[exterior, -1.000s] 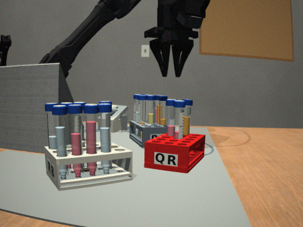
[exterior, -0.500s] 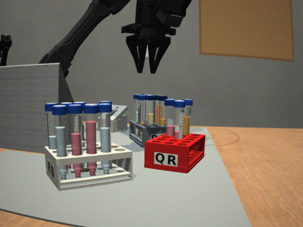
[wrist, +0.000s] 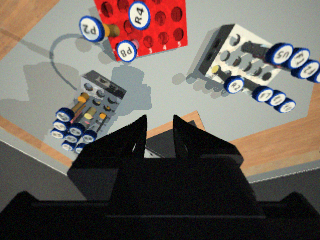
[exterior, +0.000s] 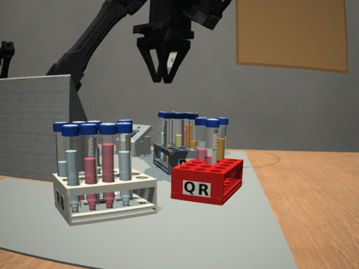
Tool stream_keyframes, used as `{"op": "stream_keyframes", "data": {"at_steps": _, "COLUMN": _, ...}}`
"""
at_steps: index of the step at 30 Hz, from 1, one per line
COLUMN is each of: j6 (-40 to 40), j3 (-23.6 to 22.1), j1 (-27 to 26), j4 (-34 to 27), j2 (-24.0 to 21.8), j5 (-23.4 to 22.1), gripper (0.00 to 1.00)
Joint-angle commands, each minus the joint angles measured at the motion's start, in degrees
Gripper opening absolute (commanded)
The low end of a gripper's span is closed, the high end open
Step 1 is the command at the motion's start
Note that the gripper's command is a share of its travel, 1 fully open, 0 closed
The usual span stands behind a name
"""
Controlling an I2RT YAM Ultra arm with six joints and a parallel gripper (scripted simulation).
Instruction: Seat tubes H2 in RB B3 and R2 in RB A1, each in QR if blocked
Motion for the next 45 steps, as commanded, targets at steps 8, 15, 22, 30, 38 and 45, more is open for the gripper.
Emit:
{"op": "stream_keyframes", "data": {"at_steps": 8, "j6": -21.1, "j3": 1.3, "j1": -0.6, "j4": 0.3, "j2": 0.4, "j5": -0.7, "gripper": 0.3}}
{"op": "stream_keyframes", "data": {"at_steps": 15, "j6": -32.7, "j3": 1.4, "j1": -0.5, "j4": 0.2, "j2": 0.5, "j5": -0.7, "gripper": 0.3}}
{"op": "stream_keyframes", "data": {"at_steps": 22, "j6": -45.9, "j3": 1.3, "j1": -0.5, "j4": 0.2, "j2": 0.4, "j5": -0.7, "gripper": 0.3}}
{"op": "stream_keyframes", "data": {"at_steps": 30, "j6": -57.6, "j3": 1.4, "j1": -0.5, "j4": 0.1, "j2": 0.5, "j5": -0.8, "gripper": 0.3}}
{"op": "stream_keyframes", "data": {"at_steps": 38, "j6": -72.7, "j3": 1.4, "j1": -0.5, "j4": 0.1, "j2": 0.4, "j5": -0.7, "gripper": 0.3}}
{"op": "stream_keyframes", "data": {"at_steps": 45, "j6": -82.6, "j3": 1.5, "j1": -0.5, "j4": 0.0, "j2": 0.6, "j5": -0.8, "gripper": 0.3}}
